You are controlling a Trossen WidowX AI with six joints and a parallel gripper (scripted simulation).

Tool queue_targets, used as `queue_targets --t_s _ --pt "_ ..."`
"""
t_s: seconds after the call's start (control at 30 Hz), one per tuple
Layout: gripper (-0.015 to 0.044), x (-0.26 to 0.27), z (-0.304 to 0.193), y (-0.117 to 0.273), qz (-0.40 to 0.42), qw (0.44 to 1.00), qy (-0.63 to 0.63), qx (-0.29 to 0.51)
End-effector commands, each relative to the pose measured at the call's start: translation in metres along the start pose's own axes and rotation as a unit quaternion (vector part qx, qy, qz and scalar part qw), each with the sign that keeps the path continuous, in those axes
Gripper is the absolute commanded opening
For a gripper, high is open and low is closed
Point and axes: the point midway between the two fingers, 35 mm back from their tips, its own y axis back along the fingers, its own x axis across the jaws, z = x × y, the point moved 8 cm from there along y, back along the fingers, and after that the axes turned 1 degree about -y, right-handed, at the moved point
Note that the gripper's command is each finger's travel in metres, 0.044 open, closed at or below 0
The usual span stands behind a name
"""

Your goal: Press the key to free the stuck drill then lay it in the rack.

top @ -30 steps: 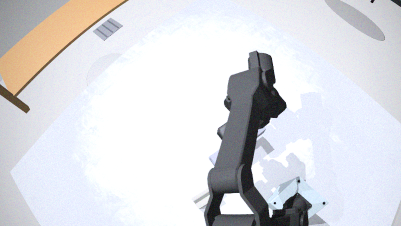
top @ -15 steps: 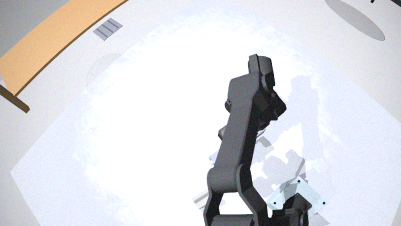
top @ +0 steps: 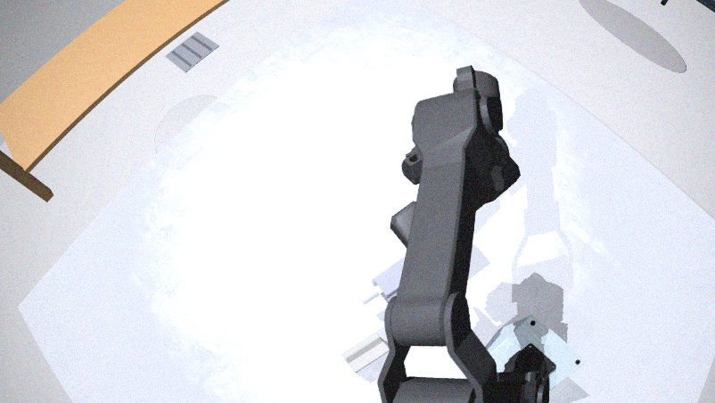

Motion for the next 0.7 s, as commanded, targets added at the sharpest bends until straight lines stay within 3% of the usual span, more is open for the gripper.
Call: queue_targets --t_s 0.0,0.13,0.33,0.67 --pt "0.044 0.031 0.009 -0.022 -0.005 0.991 0.133 0.004" --pt "0.044 0.086 0.015 -0.058 -0.008 0.921 0.388 0.005" --pt "0.044 0.152 0.001 -0.106 0.015 0.736 0.677 0.001" --pt "0.044 0.156 0.0 -0.108 0.017 0.721 0.692 0.001"
